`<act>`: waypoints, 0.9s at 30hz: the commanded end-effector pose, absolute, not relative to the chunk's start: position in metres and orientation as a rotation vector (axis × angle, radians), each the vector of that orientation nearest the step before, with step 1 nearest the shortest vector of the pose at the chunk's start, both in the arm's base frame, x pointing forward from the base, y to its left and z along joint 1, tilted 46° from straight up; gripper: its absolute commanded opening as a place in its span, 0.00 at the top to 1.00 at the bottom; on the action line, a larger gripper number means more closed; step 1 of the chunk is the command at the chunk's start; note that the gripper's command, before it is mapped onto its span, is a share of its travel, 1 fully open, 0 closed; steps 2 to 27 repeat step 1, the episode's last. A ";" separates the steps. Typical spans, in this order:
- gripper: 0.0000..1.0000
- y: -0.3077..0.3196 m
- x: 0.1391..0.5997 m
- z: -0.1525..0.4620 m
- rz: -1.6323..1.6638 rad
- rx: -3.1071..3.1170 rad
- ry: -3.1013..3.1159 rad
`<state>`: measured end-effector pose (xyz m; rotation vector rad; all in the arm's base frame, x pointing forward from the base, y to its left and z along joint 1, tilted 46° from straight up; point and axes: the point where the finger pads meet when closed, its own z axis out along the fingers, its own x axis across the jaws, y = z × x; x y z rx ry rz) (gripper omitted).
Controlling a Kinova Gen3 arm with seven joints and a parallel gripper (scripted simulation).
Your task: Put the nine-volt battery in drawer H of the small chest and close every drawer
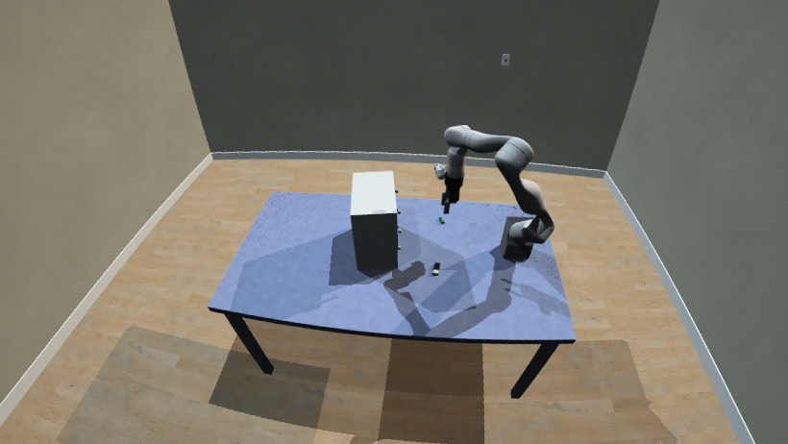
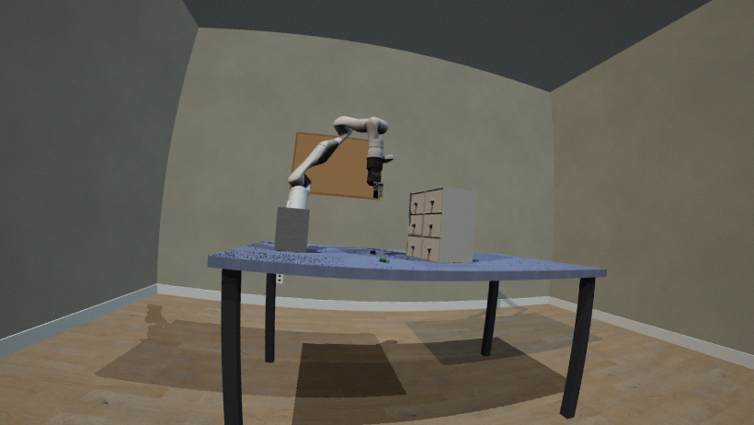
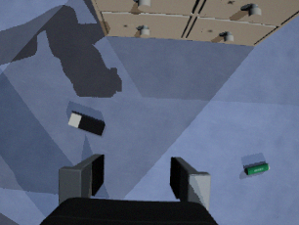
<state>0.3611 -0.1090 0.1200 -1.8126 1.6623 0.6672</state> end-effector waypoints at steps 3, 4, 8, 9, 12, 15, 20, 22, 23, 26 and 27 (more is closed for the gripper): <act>0.00 -0.109 0.360 0.119 0.681 -1.810 1.669; 0.00 -0.109 0.360 0.119 0.681 -1.810 1.669; 0.00 -0.109 0.360 0.119 0.681 -1.810 1.669; 0.00 -0.109 0.360 0.119 0.681 -1.810 1.669; 0.00 -0.109 0.360 0.119 0.681 -1.810 1.669; 0.00 -0.109 0.360 0.119 0.681 -1.810 1.669; 0.00 -0.109 0.360 0.119 0.681 -1.810 1.669; 0.00 -0.109 0.360 0.119 0.681 -1.810 1.669; 0.00 -0.109 0.360 0.119 0.681 -1.810 1.669; 0.00 -0.109 0.360 0.119 0.681 -1.810 1.669; 0.00 -0.109 0.360 0.119 0.681 -1.810 1.669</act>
